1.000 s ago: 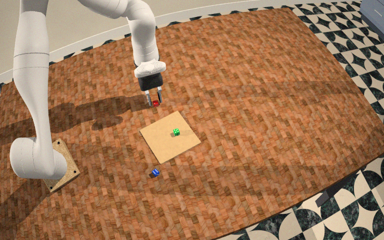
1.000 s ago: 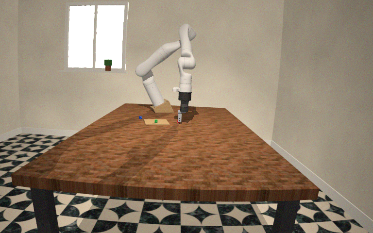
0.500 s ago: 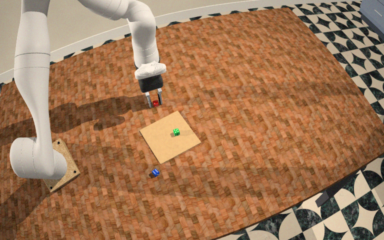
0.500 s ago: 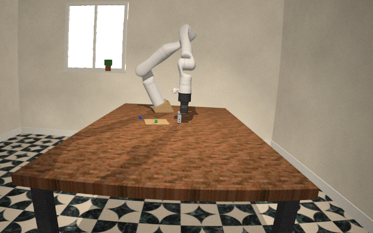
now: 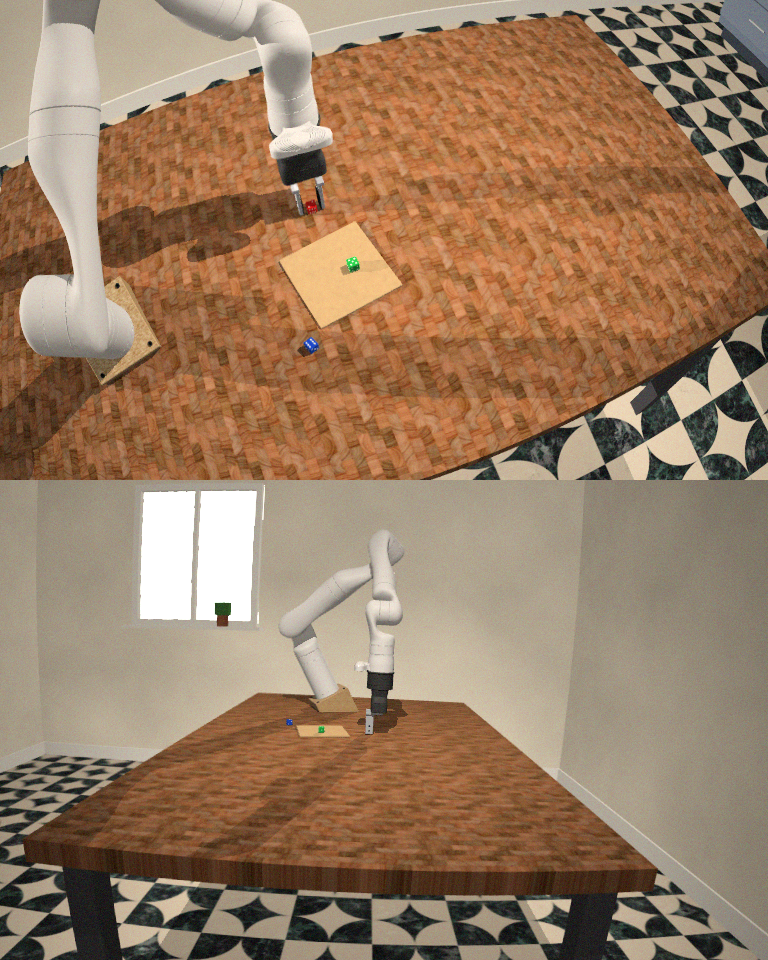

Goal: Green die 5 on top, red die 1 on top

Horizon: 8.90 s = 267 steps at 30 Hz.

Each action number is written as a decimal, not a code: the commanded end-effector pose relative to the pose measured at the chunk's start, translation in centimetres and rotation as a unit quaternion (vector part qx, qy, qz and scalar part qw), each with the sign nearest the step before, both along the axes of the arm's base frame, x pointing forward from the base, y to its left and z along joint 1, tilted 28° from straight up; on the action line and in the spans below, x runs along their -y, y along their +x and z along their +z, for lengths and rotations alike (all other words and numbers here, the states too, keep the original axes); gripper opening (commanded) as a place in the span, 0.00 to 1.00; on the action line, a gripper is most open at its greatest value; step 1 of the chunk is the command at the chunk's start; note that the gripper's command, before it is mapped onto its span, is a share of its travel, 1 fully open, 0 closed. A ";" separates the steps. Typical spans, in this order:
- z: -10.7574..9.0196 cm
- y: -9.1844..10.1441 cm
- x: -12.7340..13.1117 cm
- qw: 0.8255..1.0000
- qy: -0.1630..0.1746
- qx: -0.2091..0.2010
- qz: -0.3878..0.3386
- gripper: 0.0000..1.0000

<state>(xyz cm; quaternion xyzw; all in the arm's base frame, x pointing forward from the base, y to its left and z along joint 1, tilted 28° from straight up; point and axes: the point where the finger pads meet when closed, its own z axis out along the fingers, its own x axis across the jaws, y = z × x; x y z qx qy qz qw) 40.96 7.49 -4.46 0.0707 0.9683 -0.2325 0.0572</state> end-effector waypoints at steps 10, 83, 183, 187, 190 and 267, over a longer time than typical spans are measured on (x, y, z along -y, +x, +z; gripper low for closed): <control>0.0 0.0 -0.1 1.000 0.001 0.001 0.000 0.64; 8.9 -0.7 -4.6 1.000 0.001 0.001 0.000 0.34; 8.3 -0.9 -3.3 0.856 0.502 0.122 0.032 0.34; 8.3 -0.9 -3.3 0.854 0.504 0.123 0.032 0.34; 8.3 -0.9 -3.3 0.854 0.504 0.123 0.032 0.34; 1.4 -0.3 0.3 0.854 0.504 0.123 0.033 0.34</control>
